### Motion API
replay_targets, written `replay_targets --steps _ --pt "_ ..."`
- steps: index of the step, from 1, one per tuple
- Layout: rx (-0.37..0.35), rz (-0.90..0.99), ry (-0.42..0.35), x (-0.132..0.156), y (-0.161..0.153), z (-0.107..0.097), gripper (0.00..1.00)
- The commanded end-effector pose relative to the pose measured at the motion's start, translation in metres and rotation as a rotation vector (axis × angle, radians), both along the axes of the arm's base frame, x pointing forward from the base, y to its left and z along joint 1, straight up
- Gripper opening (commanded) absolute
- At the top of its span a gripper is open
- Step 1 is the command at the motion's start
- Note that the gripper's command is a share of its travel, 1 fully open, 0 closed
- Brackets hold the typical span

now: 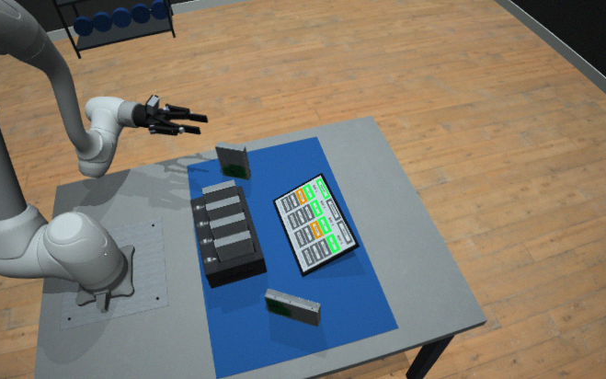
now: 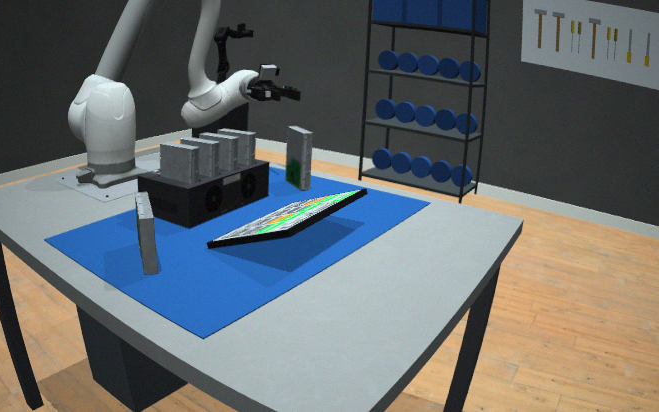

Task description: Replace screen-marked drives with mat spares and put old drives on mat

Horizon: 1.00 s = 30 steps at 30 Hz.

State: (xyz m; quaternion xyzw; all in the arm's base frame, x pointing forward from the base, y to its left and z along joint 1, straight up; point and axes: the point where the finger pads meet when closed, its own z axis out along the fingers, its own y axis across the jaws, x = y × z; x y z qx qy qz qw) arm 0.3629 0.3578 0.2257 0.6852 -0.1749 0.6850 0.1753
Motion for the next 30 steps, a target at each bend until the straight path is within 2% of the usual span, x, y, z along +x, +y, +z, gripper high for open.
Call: replay_targets --steps 1,19,24,30 --pt "0.001 0.000 0.000 0.0000 0.0001 0.0016 0.40" --pt "0.009 -0.002 0.016 0.0003 -0.0004 0.0049 0.40" --pt "0.047 -0.005 0.089 0.0008 -0.0013 0.0046 0.40" --pt "0.122 -0.005 0.226 0.0006 -0.0012 0.0044 0.40"
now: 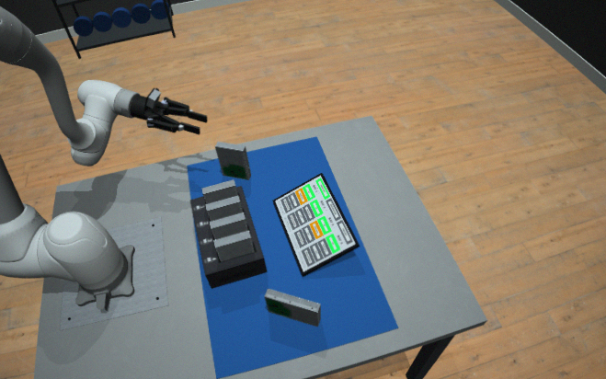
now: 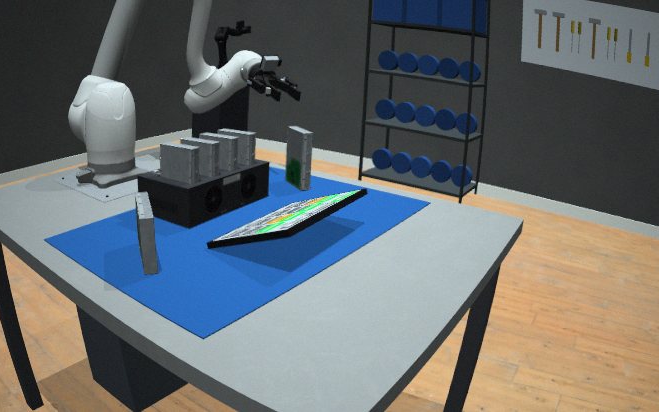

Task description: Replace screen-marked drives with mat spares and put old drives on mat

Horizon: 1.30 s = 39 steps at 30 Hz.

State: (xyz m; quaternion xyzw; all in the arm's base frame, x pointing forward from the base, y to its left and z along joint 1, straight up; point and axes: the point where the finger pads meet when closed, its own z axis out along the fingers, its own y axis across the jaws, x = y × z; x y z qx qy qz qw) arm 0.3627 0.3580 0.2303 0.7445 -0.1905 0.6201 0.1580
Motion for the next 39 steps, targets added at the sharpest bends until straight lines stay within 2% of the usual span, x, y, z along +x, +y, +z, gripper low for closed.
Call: replay_targets --steps 1,9,21,34,39 --pt "0.045 -0.006 0.091 0.0008 -0.0016 -0.0004 0.40" --pt "0.095 -0.001 0.177 0.0003 -0.0004 0.0002 0.40" --pt "0.113 -0.003 0.214 0.0005 -0.0010 -0.0002 0.40" --pt "0.257 -0.005 0.480 0.0003 -0.0016 -0.0009 0.40" --pt "0.279 -0.002 0.516 0.0002 -0.0007 -0.0002 0.40"
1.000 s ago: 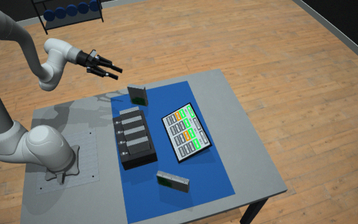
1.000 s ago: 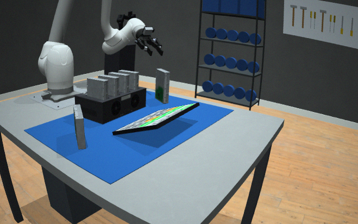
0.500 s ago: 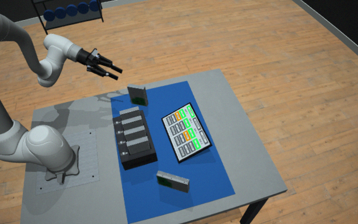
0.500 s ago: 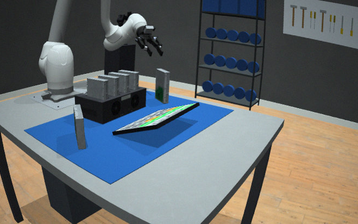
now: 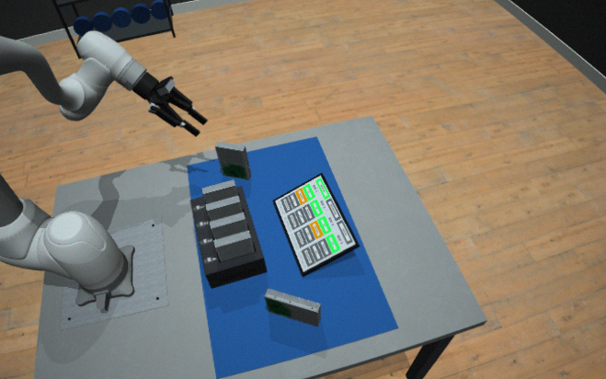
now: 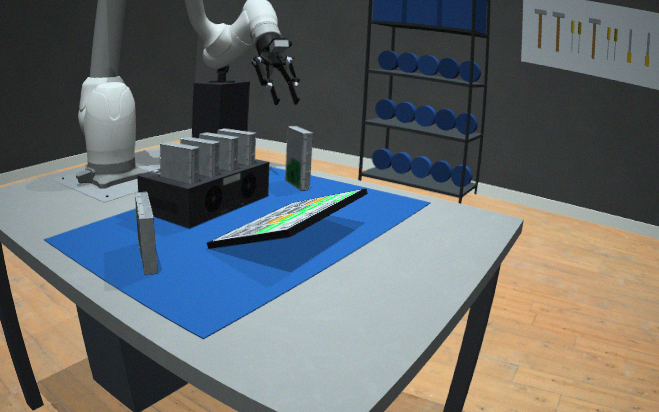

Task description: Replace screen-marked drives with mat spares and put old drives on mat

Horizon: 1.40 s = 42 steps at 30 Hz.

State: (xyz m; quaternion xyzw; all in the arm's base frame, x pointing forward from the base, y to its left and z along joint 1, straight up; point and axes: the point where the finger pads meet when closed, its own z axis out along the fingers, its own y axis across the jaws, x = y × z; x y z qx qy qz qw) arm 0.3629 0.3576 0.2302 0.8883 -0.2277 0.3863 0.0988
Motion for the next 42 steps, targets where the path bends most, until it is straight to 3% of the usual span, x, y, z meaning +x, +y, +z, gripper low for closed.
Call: replay_targets --steps 1,9,16,28,42 --pt "0.011 0.000 0.023 0.0001 0.0000 0.0002 0.40" --pt "0.020 0.000 0.041 0.0000 0.0000 0.0001 0.40" --pt "0.053 -0.003 0.112 -0.0002 -0.0014 -0.0012 0.40" --pt "0.189 -0.001 0.353 -0.0003 -0.0005 -0.0004 0.40" --pt "0.216 -0.001 0.403 -0.0003 -0.0006 -0.0004 0.40"
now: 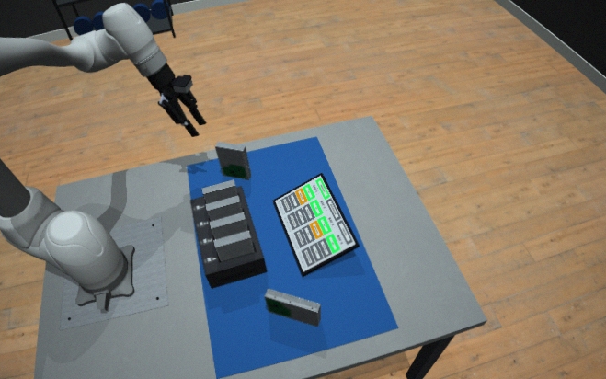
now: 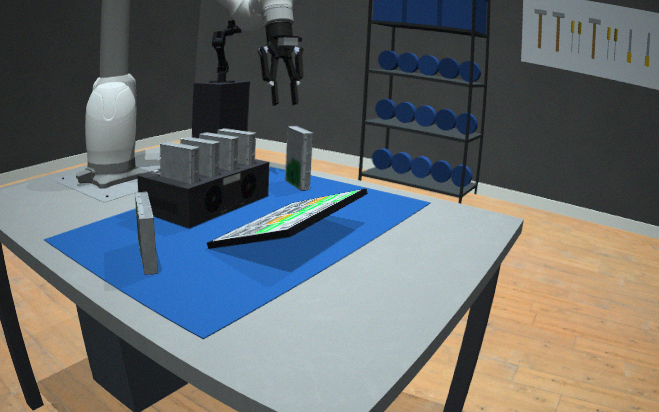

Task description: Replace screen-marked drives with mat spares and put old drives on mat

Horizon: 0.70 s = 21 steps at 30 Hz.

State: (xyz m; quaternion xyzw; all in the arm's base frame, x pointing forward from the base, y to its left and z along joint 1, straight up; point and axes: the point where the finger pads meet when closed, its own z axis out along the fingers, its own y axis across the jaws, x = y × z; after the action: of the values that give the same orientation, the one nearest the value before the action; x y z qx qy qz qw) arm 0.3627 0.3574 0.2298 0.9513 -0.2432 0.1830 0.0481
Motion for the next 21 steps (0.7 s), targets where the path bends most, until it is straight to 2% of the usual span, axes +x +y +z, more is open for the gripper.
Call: replay_targets --steps 1,6,8,15,21 --pt "0.013 -0.002 0.030 -0.0002 -0.0007 -0.0003 0.40" --pt "0.066 -0.002 0.128 -0.0003 -0.0006 -0.0003 0.40" --pt "0.066 -0.002 0.128 -0.0003 -0.0006 -0.0003 0.40" --pt "0.149 -0.003 0.281 -0.0005 -0.0008 -0.0005 0.40" --pt "0.184 0.000 0.332 0.0002 0.0005 0.0008 0.40"
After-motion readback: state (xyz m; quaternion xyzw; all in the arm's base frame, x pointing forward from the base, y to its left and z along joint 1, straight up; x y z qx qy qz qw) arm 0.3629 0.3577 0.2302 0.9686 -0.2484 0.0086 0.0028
